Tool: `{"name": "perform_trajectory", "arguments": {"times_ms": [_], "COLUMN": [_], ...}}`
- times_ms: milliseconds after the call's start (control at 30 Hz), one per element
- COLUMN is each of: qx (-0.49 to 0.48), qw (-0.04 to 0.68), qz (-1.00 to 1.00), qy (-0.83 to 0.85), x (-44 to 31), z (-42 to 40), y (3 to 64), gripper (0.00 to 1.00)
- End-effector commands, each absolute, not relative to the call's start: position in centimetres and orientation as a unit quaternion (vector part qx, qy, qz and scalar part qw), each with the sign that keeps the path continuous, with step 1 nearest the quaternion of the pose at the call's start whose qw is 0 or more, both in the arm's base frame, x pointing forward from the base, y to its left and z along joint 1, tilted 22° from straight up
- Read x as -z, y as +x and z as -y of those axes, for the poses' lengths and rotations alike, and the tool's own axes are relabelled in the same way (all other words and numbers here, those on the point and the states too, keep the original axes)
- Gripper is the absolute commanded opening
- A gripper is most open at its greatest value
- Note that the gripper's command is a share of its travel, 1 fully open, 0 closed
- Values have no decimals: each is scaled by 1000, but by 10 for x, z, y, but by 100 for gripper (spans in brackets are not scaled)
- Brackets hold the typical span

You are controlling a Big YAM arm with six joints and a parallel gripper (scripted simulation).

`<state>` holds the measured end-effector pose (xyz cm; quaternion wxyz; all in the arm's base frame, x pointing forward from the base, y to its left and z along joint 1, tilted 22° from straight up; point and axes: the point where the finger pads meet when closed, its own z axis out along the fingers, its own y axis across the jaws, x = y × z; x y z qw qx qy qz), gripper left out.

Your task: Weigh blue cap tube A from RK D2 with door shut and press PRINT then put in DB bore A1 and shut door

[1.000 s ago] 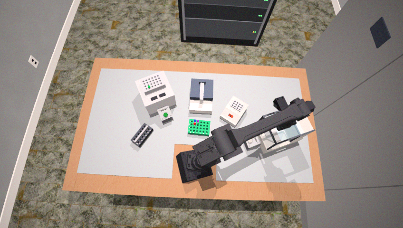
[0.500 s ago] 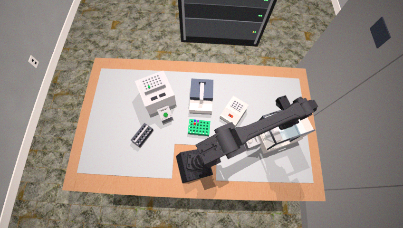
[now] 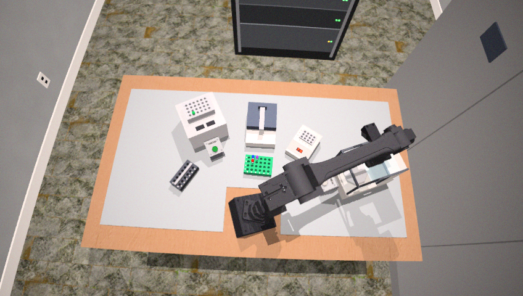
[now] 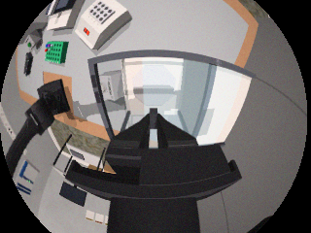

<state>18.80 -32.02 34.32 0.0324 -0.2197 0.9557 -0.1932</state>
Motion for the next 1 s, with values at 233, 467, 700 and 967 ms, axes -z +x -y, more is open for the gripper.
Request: {"name": "perform_trajectory", "arguments": {"times_ms": [233, 467, 700, 967], "qx": [215, 214, 214, 214], "qw": [39, 39, 39, 39], "qz": [-951, -951, -951, -951], "qy": [-218, -218, -218, -218], "x": [-370, -372, -374, -377], "z": [342, 347, 352, 359], "y": [195, 198, 200, 203], "gripper": [6, 6, 6, 6]}}
